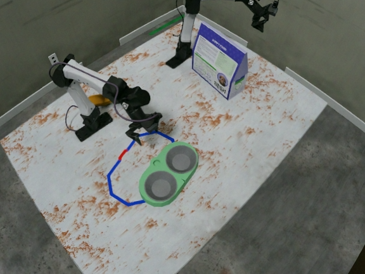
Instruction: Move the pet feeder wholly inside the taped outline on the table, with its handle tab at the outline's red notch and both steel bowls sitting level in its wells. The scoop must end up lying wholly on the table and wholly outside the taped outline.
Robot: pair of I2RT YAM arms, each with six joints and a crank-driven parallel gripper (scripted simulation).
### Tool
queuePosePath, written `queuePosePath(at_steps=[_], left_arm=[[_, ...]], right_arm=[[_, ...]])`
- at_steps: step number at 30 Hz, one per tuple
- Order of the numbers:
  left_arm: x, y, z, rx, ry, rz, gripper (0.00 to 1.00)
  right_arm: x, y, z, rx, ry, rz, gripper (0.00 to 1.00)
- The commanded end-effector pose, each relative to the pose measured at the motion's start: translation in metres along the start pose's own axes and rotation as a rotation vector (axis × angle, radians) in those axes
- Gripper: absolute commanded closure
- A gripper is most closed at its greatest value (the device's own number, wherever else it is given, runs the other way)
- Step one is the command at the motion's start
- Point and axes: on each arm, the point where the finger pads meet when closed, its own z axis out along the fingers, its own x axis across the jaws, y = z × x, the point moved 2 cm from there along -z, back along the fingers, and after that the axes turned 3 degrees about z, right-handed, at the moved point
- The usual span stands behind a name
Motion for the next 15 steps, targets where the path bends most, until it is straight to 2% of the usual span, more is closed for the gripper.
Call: queuePosePath(at_steps=[1, 3, 5, 10, 15], left_arm=[[0.006, 0.054, -0.003, -0.206, 0.09, 0.027, 0.0], [-0.03, 0.101, -0.007, -0.348, 0.033, 0.09, 0.0], [-0.063, 0.134, -0.014, -0.448, -0.021, 0.137, 0.0], [-0.129, 0.197, -0.042, -0.668, -0.134, 0.218, 0.0], [-0.222, 0.241, -0.074, -0.886, -0.339, 0.271, 0.0]], right_arm=[[0.008, 0.022, 0.009, -0.137, 0.07, -0.005, 0.0], [0.003, 0.017, 0.023, -0.148, 0.064, -0.009, 0.0], [-0.003, 0.008, 0.035, -0.135, 0.052, -0.013, 0.0], [-0.01, -0.003, 0.053, -0.134, 0.04, -0.018, 0.0], [-0.016, -0.01, 0.068, -0.142, 0.033, -0.022, 0.0]])
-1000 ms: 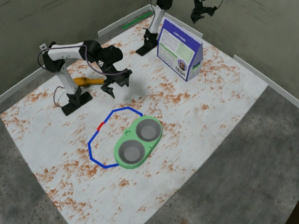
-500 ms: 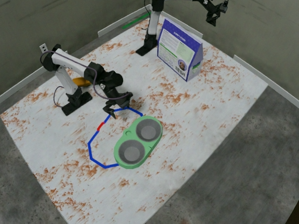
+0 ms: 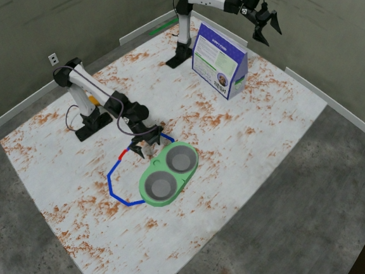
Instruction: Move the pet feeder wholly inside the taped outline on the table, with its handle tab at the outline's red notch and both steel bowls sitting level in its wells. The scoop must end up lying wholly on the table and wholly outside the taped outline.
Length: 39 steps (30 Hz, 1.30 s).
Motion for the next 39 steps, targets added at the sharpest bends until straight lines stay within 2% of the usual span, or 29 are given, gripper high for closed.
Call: queuePosePath(at_steps=[1, 2, 7, 12, 17, 19, 21, 23, 26, 34, 36, 39], left_arm=[[-0.022, 0.056, 0.015, -0.212, -0.039, 0.026, 0.0], [-0.022, 0.056, 0.015, -0.212, -0.039, 0.026, 0.0], [-0.129, 0.117, 0.029, -0.449, -0.296, 0.013, 0.0], [-0.22, 0.154, 0.015, -0.605, -0.518, -0.01, 0.0], [-0.315, 0.184, -0.024, -0.748, -0.768, -0.04, 0.0], [-0.315, 0.184, -0.024, -0.748, -0.768, -0.04, 0.0], [-0.356, 0.177, -0.032, -0.732, -0.877, -0.077, 0.0], [-0.391, 0.161, -0.044, -0.655, -0.978, -0.133, 0.0], [-0.416, 0.141, -0.052, -0.58, -1.054, -0.182, 0.0], [-0.429, 0.122, -0.082, -0.549, -1.136, -0.229, 0.0], [-0.429, 0.122, -0.082, -0.549, -1.136, -0.229, 0.0], [-0.437, 0.106, -0.086, -0.523, -1.158, -0.236, 0.0]], right_arm=[[0.003, 0.006, 0.01, -0.054, 0.028, -0.009, 0.0], [0.003, 0.006, 0.01, -0.054, 0.028, -0.009, 0.0], [-0.002, -0.005, 0.02, -0.034, 0.019, 0.013, 0.0], [-0.001, -0.013, 0.021, 0.048, 0.005, 0.105, 0.0], [0.003, -0.024, 0.019, 0.204, -0.04, 0.328, 0.61], [0.003, -0.024, 0.019, 0.204, -0.04, 0.328, 0.61], [0.005, -0.024, 0.018, 0.278, -0.076, 0.451, 0.61], [0.006, -0.02, 0.019, 0.338, -0.116, 0.571, 0.61], [0.007, -0.015, 0.019, 0.404, -0.168, 0.703, 0.61], [0.006, -0.005, 0.022, 0.557, -0.333, 1.025, 0.61], [0.006, -0.005, 0.022, 0.557, -0.333, 1.025, 0.61], [0.004, -0.004, 0.024, 0.628, -0.434, 1.167, 0.61]])
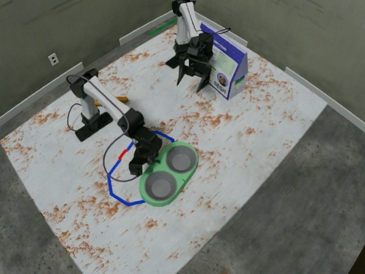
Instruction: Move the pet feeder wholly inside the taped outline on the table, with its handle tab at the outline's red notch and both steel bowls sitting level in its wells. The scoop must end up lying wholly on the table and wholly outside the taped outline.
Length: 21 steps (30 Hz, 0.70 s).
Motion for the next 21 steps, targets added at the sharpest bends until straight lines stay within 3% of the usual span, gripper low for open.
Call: queuePosePath(at_steps=[1, 7, 21], left_arm=[[-0.017, 0.012, -0.003, -0.043, -0.035, 0.017, 0.0], [-0.023, 0.004, -0.006, -0.035, -0.045, 0.007, 0.0], [-0.021, 0.006, -0.005, -0.036, -0.04, 0.011, 0.0]], right_arm=[[0.0, -0.002, -0.005, 0.095, -0.141, 0.213, 0.61], [-0.006, 0.01, 0.012, 0.069, -0.266, 0.373, 0.61], [-0.006, 0.009, 0.03, 0.07, -0.257, 0.372, 0.61]])
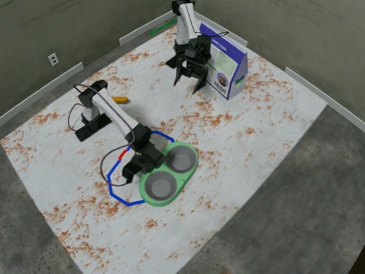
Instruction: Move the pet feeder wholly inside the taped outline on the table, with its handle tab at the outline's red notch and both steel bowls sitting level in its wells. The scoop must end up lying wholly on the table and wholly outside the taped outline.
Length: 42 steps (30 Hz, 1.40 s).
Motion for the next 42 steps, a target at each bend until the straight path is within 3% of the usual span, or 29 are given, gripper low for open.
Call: queuePosePath(at_steps=[1, 10, 12, 16, 17, 18, 23, 25, 29, 42], left_arm=[[-0.004, 0.023, -0.002, -0.041, -0.006, 0.037, 0.0], [-0.004, 0.023, -0.002, -0.041, -0.006, 0.037, 0.0], [-0.004, 0.023, -0.002, -0.041, -0.006, 0.038, 0.0], [-0.004, 0.023, -0.002, -0.041, -0.006, 0.038, 0.0], [-0.004, 0.023, -0.002, -0.041, -0.006, 0.038, 0.0], [-0.004, 0.023, -0.002, -0.041, -0.006, 0.038, 0.0], [-0.004, 0.026, -0.002, -0.046, -0.006, 0.043, 0.0], [-0.003, 0.008, 0.0, -0.016, -0.007, 0.015, 0.0], [-0.003, 0.002, 0.0, -0.004, -0.008, 0.005, 0.0], [-0.001, -0.002, 0.002, 0.003, -0.008, -0.002, 0.0]], right_arm=[[0.003, -0.002, 0.005, 0.005, 0.01, 0.007, 0.61], [0.003, -0.005, 0.017, 0.006, 0.005, 0.01, 0.61], [0.003, -0.005, 0.015, 0.006, 0.011, 0.006, 0.77], [0.0, -0.004, 0.014, 0.006, 0.002, 0.006, 0.89], [0.0, -0.004, 0.014, 0.006, 0.002, 0.006, 1.0], [0.0, -0.004, 0.014, 0.006, 0.002, 0.006, 0.88], [0.003, -0.003, 0.011, 0.01, 0.014, -0.002, 0.88], [0.004, -0.001, 0.005, 0.009, 0.045, -0.006, 0.88], [0.002, 0.001, 0.003, 0.004, 0.058, -0.01, 0.88], [-0.039, 0.015, 0.006, 0.004, 0.034, -0.023, 0.88]])
